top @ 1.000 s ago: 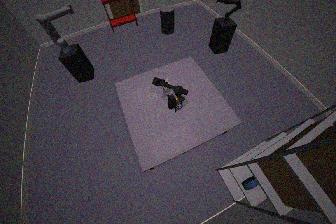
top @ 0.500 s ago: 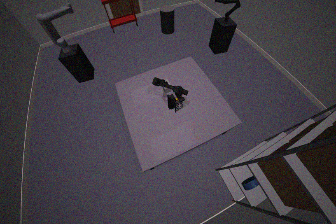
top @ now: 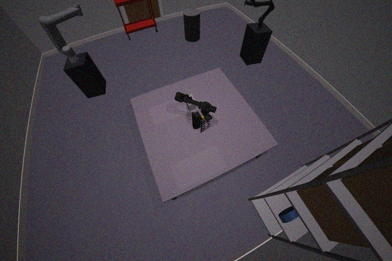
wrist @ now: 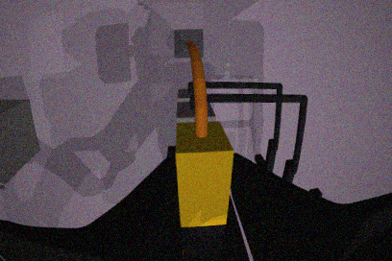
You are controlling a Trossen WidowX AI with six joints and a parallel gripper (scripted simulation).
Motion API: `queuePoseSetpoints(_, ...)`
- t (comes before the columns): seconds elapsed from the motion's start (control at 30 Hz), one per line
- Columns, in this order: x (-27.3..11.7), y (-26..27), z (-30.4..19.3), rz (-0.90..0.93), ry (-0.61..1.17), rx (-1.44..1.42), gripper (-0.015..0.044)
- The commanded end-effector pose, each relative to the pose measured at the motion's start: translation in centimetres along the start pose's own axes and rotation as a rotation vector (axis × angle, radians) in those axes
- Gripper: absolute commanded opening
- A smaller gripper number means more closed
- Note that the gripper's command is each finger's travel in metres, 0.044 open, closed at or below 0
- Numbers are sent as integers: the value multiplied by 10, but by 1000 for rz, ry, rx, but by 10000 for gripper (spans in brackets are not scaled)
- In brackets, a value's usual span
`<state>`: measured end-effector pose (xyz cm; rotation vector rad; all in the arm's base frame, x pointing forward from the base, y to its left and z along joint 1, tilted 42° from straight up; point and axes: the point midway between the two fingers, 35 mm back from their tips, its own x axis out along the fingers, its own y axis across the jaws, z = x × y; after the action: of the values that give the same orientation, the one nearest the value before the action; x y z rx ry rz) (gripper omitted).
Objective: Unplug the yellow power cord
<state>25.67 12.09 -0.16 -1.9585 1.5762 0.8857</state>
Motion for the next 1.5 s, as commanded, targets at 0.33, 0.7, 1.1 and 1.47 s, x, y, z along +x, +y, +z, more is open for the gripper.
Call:
queuePoseSetpoints(0.33, -4, -1, 35, -4, -26, -5, 0)
queuePoseSetpoints(0.7, -7, 1, 53, -4, -26, -6, 0)
queuePoseSetpoints(1.1, -8, 2, 50, -3, -22, -6, 236)
queuePoseSetpoints(1.47, -20, 1, 101, -4, -26, -6, 440)
